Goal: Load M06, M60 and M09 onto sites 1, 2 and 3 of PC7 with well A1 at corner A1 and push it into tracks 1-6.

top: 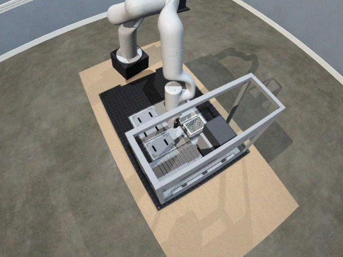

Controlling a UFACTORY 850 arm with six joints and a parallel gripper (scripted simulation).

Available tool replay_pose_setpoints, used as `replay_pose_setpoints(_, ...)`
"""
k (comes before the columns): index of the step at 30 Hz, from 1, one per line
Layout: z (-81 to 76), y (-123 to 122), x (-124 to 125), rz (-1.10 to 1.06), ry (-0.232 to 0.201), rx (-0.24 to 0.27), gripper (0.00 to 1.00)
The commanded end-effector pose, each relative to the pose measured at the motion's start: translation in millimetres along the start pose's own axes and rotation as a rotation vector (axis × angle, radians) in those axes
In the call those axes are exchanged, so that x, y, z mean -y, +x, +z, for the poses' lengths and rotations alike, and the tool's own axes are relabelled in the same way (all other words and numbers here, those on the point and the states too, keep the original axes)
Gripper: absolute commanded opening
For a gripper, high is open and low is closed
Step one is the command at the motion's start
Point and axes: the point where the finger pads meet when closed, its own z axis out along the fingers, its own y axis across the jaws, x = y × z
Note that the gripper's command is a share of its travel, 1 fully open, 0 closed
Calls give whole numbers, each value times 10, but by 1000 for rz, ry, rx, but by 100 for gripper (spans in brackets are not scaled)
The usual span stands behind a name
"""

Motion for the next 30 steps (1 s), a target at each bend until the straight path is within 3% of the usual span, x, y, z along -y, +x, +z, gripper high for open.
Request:
replay_pose_setpoints(1, 16, 0, -9, 0, -2, 0, 100)
replay_pose_setpoints(30, 116, 5, -9, 0, -2, 0, 100)
